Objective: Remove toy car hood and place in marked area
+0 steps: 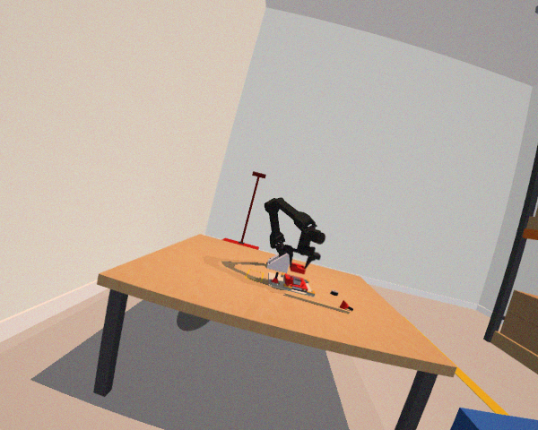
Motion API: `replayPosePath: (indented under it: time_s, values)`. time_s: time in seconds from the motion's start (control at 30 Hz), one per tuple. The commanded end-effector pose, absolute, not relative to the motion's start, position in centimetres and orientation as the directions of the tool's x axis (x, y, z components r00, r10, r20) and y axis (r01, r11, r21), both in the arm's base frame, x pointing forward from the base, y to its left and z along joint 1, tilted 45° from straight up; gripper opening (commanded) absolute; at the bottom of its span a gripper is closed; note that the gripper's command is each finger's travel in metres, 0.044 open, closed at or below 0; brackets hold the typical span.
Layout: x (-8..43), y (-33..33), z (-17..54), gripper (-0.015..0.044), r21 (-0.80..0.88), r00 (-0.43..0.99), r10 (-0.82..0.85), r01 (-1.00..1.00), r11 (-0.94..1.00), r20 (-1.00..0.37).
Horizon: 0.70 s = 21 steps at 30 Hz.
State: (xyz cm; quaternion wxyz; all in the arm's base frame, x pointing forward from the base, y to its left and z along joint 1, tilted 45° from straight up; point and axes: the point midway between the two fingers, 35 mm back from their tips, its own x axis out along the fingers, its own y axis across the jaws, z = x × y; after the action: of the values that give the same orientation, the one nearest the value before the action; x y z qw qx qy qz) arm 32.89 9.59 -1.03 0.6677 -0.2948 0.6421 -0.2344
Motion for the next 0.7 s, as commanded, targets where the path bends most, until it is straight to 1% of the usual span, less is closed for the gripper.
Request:
replayPosePath:
  time_s: [0.0, 0.67]
  values:
    - [33.2, 8.5, 0.5, 0.0000, -0.693, 0.071, -0.689, -0.063, 0.718, -0.721]
    - [33.1, 2.8, 6.8, 0.0000, -0.688, 0.073, -0.684, -0.063, 0.723, -0.726]
